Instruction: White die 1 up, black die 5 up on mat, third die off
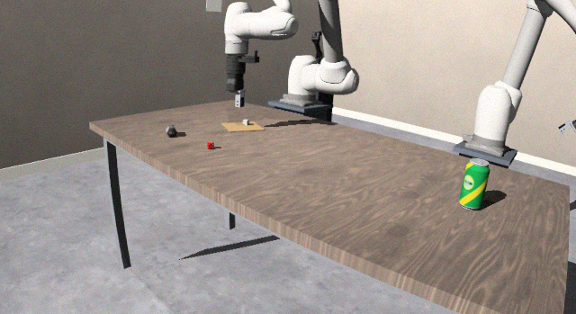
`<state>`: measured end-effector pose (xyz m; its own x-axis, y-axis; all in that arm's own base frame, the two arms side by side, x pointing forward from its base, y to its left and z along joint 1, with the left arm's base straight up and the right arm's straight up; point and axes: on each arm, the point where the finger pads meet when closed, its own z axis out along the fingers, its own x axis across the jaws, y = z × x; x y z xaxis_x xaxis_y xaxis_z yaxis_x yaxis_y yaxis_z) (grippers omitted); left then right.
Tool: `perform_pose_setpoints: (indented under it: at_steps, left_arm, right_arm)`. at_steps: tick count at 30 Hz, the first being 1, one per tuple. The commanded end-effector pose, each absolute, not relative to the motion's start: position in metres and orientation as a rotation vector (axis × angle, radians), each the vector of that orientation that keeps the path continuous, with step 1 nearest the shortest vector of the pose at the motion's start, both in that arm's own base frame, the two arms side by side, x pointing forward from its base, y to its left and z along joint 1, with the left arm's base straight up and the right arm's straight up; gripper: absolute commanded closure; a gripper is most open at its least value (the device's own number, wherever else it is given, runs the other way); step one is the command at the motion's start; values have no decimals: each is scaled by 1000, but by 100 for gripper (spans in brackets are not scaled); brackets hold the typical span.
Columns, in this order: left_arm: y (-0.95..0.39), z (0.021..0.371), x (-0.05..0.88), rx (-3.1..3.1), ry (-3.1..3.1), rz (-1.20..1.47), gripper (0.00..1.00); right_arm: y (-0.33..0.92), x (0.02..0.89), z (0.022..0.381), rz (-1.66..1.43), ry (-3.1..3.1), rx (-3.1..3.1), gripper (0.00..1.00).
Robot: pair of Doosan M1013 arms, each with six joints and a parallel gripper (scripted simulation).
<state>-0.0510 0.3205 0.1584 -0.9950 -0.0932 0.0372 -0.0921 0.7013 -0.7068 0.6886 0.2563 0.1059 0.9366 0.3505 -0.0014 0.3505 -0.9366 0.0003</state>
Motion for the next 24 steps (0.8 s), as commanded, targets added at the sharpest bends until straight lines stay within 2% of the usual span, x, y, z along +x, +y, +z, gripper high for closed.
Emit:
perform_pose_setpoints:
  at_steps: [1, 16, 24]
  left_arm:
    - [321, 159, -51, -158, 2897, -1202, 0]
    - [321, 159, -51, -158, 2897, -1202, 0]
    - [321, 159, -51, -158, 2897, -1202, 0]
  right_arm:
    - [257, 689, 97, 0, 559, 3091, 60]
    - [258, 690, 40, 0, 559, 3091, 60]
    - [258, 690, 29, 0, 559, 3091, 60]
